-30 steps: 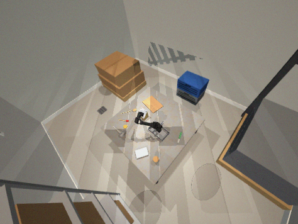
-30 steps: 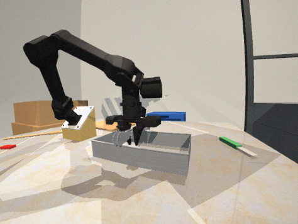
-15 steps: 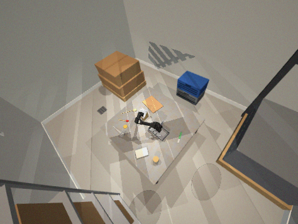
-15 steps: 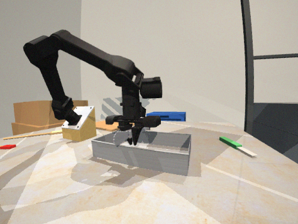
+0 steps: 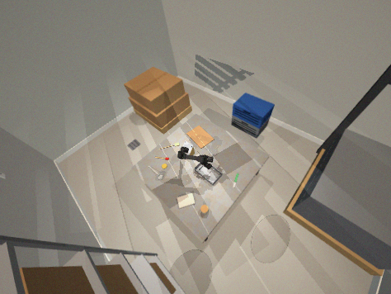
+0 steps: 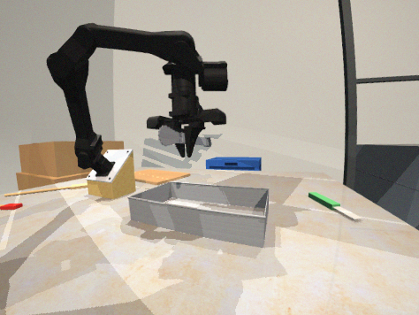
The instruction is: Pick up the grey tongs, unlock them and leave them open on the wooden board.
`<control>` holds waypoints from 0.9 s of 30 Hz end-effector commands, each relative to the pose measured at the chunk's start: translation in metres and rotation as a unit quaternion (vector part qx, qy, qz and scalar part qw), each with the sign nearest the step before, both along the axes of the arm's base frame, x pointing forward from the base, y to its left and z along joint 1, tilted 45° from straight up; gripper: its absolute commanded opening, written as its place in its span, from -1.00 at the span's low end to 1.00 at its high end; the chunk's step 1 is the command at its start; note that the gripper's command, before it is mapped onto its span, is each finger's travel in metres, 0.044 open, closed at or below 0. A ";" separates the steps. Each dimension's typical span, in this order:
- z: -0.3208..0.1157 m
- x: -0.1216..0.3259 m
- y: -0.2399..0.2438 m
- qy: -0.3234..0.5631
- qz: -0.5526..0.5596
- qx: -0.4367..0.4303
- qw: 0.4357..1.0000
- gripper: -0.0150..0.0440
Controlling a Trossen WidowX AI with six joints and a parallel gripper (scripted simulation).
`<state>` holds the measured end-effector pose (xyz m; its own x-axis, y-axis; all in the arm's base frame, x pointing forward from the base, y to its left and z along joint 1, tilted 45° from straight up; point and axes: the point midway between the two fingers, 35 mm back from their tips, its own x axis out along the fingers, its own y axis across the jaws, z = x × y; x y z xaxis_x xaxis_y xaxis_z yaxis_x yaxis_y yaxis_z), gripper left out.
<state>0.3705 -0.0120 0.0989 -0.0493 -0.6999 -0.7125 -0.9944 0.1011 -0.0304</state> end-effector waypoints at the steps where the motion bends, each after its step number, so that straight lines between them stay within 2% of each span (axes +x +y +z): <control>1: 0.011 -0.001 0.009 0.000 -0.006 0.003 1.000 -1.00; 12: 0.004 -0.002 0.013 0.010 0.003 0.000 1.000 -1.00; 27: -0.076 -0.019 0.117 0.098 0.105 0.030 0.989 -1.00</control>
